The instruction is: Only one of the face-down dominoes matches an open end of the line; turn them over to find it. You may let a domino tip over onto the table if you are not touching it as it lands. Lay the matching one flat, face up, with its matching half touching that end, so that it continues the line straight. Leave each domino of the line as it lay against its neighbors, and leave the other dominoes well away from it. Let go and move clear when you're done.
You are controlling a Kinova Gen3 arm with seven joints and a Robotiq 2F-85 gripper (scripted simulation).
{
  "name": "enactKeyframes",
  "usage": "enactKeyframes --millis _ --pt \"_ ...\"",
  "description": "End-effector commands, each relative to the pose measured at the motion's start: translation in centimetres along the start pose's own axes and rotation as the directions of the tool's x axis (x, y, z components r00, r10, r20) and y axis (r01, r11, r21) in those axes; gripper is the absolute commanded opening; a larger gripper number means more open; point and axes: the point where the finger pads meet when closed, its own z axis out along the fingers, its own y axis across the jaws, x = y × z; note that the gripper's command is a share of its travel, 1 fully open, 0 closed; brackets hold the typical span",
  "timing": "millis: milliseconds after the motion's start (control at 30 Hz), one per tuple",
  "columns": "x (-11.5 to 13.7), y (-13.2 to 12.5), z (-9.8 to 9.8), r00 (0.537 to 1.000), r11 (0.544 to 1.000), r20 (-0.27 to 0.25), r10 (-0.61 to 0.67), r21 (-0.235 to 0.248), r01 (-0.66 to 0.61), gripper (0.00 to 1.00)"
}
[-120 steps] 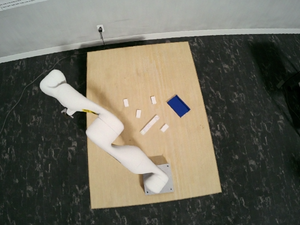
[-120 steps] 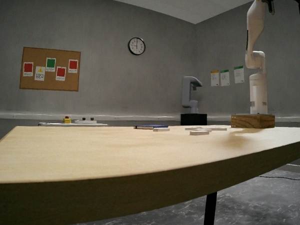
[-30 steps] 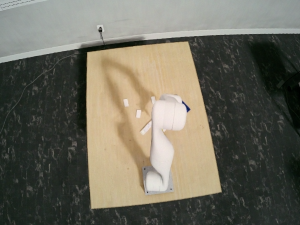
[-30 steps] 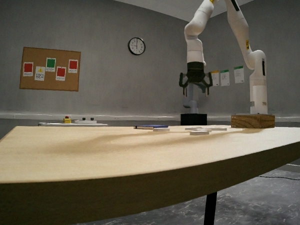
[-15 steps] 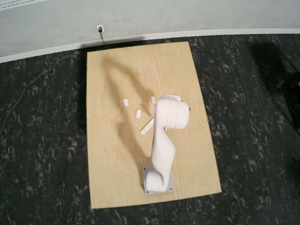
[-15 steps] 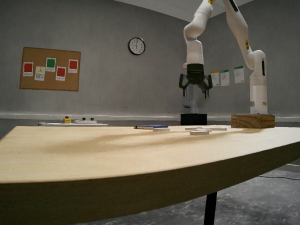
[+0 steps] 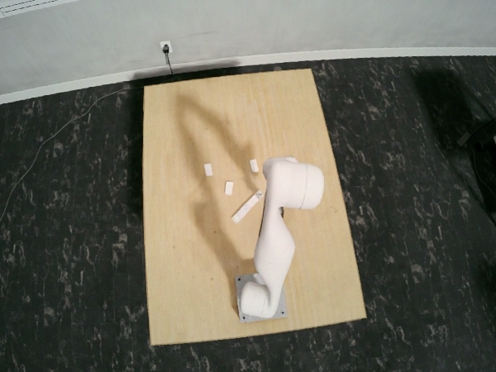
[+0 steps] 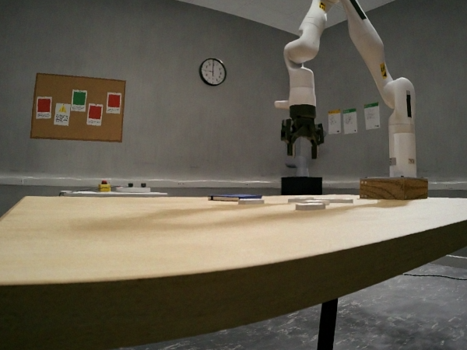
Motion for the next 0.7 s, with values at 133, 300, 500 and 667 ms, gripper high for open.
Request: enactKeyframes --millis 133,300,500,667 --pt "0.1 -0.3 0.6 0.958 0.958 0.015 -0.285 0.012 0.285 1.00" --pt "0.2 -0.7 0.9 0.886 0.885 0.011 -0.464 0.022 0.464 1.00" --pt "0.2 -1.0 1.2 0.803 0.803 0.006 -0.596 0.032 0.595 1.00" --pt "0.2 -1.1 1.3 0.776 0.776 0.003 -0.630 0.035 0.630 1.00"
